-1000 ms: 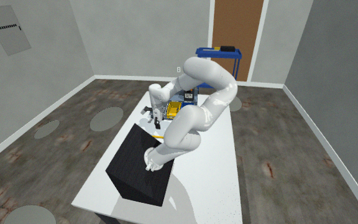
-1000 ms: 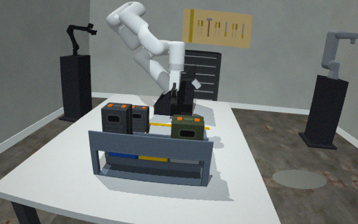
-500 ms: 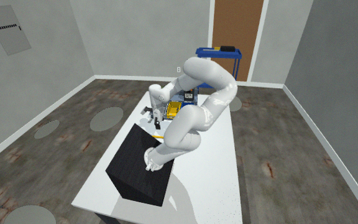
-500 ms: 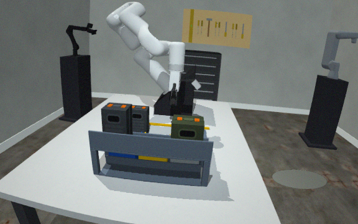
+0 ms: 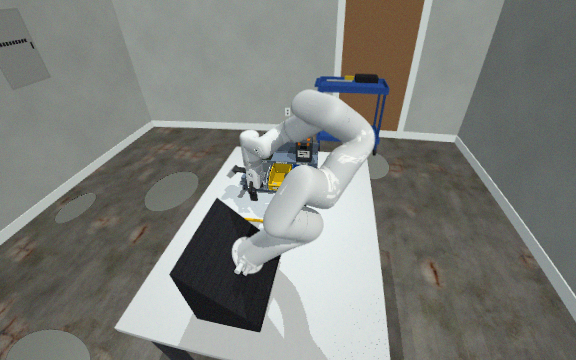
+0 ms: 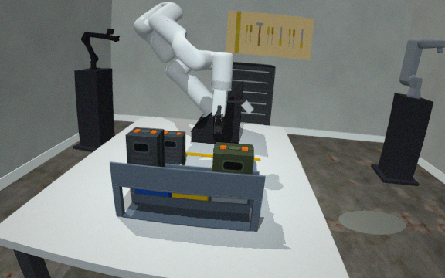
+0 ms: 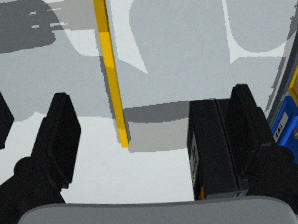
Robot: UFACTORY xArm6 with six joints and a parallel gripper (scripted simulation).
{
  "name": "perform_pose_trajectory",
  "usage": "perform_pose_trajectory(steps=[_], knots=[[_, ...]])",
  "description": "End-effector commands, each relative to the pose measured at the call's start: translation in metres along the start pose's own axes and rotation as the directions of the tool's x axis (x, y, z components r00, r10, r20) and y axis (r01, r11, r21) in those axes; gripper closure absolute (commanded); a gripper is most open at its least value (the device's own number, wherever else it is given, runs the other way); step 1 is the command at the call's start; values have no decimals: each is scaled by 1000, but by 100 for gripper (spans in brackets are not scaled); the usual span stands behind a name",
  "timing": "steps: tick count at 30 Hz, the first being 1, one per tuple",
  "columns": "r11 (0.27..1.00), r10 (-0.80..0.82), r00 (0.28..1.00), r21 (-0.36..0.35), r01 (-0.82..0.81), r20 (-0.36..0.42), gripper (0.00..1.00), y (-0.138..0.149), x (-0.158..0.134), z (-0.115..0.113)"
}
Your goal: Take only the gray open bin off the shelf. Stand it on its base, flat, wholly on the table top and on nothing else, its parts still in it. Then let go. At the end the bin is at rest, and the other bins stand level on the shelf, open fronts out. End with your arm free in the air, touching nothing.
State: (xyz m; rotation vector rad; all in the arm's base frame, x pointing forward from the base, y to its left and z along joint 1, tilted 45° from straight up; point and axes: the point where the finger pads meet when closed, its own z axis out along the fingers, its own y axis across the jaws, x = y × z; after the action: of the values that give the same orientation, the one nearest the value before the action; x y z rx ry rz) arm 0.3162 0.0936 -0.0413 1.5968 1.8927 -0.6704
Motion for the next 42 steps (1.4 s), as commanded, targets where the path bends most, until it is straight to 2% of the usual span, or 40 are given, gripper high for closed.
perform_pose_trajectory(steps=[1,8,13,25,30,42], knots=[[1000,-2,1000,1,2,2,0,7,3,1],[1000,-2,1000,1,2,2,0,7,3,1],[1000,-2,1000,1,2,2,0,54,18,1],[1000,-2,1000,1,2,2,0,54,18,1],[1000,-2,1000,1,2,2,0,101,33,2],[1000,-2,1000,1,2,2,0,101,33,2]])
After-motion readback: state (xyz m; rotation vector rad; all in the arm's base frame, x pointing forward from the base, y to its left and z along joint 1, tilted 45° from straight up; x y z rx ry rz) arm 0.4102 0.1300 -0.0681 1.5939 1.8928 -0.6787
